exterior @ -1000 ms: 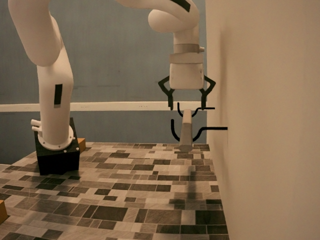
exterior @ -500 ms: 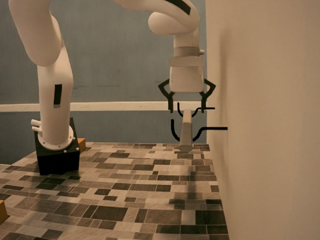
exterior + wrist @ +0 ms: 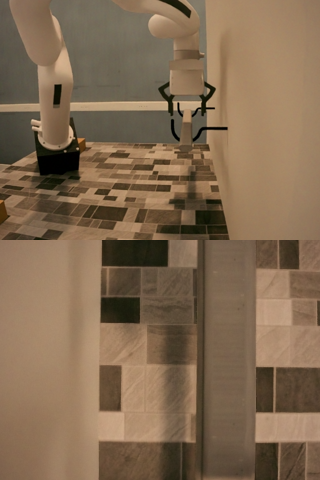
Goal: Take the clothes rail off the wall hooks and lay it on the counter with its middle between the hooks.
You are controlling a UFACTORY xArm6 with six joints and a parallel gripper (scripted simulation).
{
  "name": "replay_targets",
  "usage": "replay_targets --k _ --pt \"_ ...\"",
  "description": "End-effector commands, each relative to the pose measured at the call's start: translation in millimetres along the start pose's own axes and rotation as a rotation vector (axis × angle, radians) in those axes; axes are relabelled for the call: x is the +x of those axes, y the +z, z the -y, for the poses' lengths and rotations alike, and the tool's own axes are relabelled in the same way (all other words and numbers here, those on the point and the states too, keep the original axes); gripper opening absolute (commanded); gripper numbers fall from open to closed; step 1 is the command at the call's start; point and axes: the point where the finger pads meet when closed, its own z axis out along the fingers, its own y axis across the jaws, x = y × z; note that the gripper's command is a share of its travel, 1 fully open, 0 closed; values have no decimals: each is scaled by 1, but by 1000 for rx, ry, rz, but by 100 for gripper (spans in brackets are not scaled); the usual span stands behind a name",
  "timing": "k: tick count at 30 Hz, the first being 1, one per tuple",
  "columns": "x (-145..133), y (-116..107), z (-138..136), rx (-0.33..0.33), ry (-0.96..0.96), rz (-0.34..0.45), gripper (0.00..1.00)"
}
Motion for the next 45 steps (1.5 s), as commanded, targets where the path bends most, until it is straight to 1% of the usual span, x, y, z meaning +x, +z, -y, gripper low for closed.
replay_targets --k 1,24,45 --pt "0 3 1 3 1 2 100" --pt "0 17 1 3 1 2 100" --pt "0 18 1 3 1 2 100"
